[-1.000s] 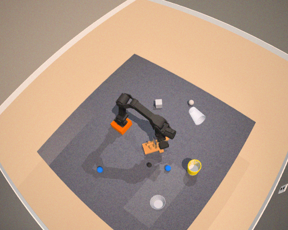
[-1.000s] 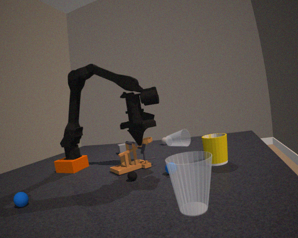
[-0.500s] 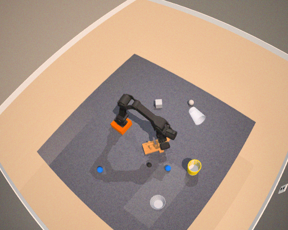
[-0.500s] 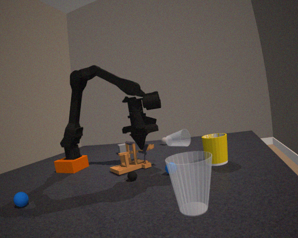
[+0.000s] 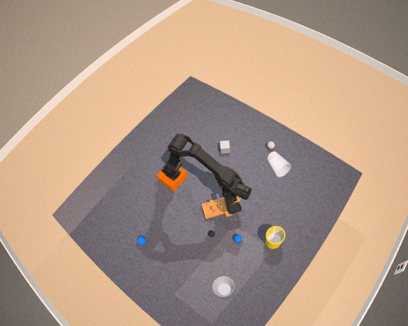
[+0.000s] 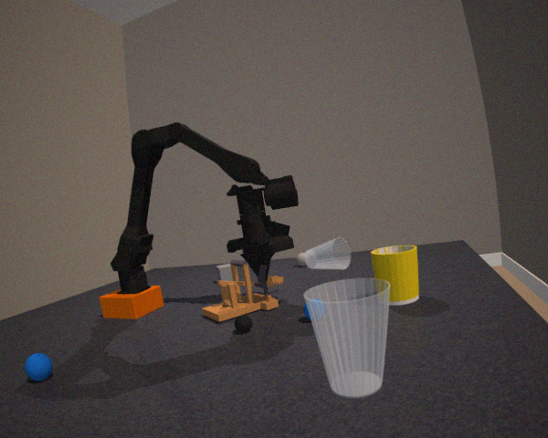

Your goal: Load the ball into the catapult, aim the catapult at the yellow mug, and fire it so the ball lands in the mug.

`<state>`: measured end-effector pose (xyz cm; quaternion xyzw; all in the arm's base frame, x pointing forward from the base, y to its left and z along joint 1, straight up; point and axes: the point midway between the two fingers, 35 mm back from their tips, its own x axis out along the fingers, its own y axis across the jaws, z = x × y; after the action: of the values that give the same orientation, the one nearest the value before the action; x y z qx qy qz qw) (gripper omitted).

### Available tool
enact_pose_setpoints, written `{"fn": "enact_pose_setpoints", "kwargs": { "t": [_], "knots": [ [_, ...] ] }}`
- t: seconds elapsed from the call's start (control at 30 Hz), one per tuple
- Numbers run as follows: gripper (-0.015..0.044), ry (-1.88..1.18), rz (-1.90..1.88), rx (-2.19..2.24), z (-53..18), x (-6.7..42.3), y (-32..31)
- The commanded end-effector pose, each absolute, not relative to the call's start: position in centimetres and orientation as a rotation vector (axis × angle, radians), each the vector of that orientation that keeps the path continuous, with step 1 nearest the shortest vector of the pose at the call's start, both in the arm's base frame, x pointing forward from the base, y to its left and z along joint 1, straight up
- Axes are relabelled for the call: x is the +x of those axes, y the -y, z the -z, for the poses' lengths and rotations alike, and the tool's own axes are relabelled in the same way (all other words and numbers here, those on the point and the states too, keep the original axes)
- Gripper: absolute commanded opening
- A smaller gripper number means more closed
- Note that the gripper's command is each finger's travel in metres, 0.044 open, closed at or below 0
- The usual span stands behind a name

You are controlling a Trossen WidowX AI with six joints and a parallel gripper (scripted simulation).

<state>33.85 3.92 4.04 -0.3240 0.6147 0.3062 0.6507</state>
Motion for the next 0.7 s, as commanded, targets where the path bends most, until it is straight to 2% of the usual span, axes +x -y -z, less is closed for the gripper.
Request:
{"fn": "enact_pose_setpoints", "kwargs": {
  "t": [0.0, 0.13, 0.33, 0.53, 0.67],
  "knots": [
    [0.0000, -1.396, -0.695, -0.736, -4.2, 33.8, -3.9],
    [0.0000, -1.396, -0.695, -0.736, -4.2, 33.8, -3.9],
    [0.0157, -1.413, -0.702, -0.724, -8.2, 34.7, -6.1],
    [0.0315, -1.418, -0.702, -0.731, -6.8, 34.3, -5.1],
    [0.0420, -1.408, -0.700, -0.732, -11.9, 34.5, -5.3]
  ]
}}
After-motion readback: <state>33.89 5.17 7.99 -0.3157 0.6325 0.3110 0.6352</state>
